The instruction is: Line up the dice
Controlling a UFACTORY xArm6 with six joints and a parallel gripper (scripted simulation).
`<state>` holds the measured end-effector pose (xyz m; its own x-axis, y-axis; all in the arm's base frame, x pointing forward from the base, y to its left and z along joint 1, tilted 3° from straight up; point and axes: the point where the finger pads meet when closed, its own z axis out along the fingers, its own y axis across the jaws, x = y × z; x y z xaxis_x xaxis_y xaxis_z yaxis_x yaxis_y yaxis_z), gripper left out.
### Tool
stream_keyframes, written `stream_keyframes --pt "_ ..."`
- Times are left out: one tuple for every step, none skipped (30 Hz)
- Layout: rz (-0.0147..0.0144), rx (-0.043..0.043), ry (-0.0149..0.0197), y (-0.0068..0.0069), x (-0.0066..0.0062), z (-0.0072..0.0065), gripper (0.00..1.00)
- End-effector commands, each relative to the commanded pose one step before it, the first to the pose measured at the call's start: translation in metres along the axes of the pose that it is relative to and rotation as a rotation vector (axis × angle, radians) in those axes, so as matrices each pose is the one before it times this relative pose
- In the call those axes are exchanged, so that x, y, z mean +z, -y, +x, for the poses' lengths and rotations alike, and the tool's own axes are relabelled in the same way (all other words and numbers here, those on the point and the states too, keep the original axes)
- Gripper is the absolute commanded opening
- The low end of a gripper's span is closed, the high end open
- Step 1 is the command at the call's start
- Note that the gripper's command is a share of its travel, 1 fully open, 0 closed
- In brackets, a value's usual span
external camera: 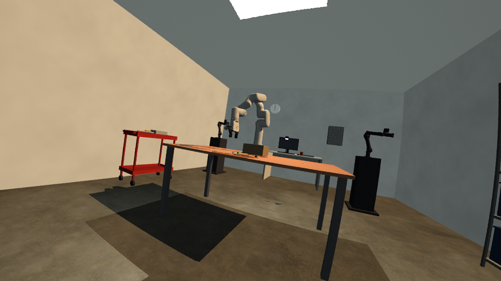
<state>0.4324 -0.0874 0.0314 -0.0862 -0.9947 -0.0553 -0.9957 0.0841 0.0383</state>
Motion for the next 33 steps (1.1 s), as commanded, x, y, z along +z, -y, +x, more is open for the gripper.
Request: stream_keyframes --pt "-0.00661 -0.12765 -0.07213 0.00012 -0.00280 0.01630 1.00" --pt "-0.00041 -0.00431 -0.00219 -0.00010 -0.00003 0.00055 1.00" --pt "-0.00006 -0.00066 -0.00033 -0.00002 0.00000 0.00008 1.00" --pt "0.00000 0.00000 0.00000 0.00000 0.00000 0.00000 1.00" --pt "0.00000 0.00000 0.00000 0.00000 0.00000 0.00000 1.00" --pt "0.00000 0.00000 0.00000 0.00000 0.00000 0.00000 1.00" --pt "0.00000 0.00000 0.00000 0.00000 0.00000 0.00000 1.00" --pt "0.00000 0.00000 0.00000 0.00000 0.00000 0.00000 1.00" --pt "0.00000 0.00000 0.00000 0.00000 0.00000 0.00000 1.00" --pt "0.00000 0.00000 0.00000 0.00000 0.00000 0.00000 1.00" --pt "0.00000 0.00000 0.00000 0.00000 0.00000 0.00000 1.00" --pt "0.00000 0.00000 0.00000 0.00000 0.00000 0.00000 1.00" --pt "0.00000 0.00000 0.00000 0.00000 0.00000 0.00000 1.00" --pt "0.00000 0.00000 0.00000 0.00000 0.00000 0.00000 1.00" --pt "0.00000 0.00000 0.00000 0.00000 0.00000 0.00000 1.00" --pt "0.00000 0.00000 0.00000 0.00000 0.00000 0.00000 1.00" --pt "0.00000 0.00000 0.00000 0.00000 0.00000 0.00000 1.00" --pt "0.00000 0.00000 0.00000 0.00000 0.00000 0.00000 1.00" --pt "0.00000 0.00000 0.00000 0.00000 0.00000 0.00000 1.00" --pt "0.00000 0.00000 0.00000 0.00000 0.00000 0.00000 1.00" --pt "0.00000 0.00000 0.00000 0.00000 0.00008 0.00000 1.00" --pt "0.00000 0.00001 -0.00001 0.00001 0.00052 0.00001 1.00" --pt "0.00001 0.00001 -0.00003 0.00002 0.00129 0.00002 1.00" --pt "0.00001 0.00002 -0.00005 0.00003 0.00229 0.00004 1.00" --pt "0.00000 0.00001 -0.00002 0.00006 0.00344 0.00006 1.00" --pt "0.00000 0.00000 0.00000 0.00000 0.00000 0.00000 1.00" --pt "0.00000 0.00000 0.00000 0.00000 0.00000 0.00000 1.00" --pt "0.00000 0.00000 0.00000 0.00007 0.00465 0.00008 1.00" --pt "0.00000 0.00000 0.00000 0.00009 0.00585 0.00010 1.00" --pt "0.00000 0.00000 0.00000 0.00010 0.00697 0.00011 1.00" --pt "0.00000 0.00000 0.00000 0.00013 0.00792 0.00013 1.00" --pt "0.00000 0.00000 0.00000 0.00013 0.00849 0.00014 1.00" --pt "0.00000 0.00000 0.00000 0.00013 0.00882 0.00015 1.00"
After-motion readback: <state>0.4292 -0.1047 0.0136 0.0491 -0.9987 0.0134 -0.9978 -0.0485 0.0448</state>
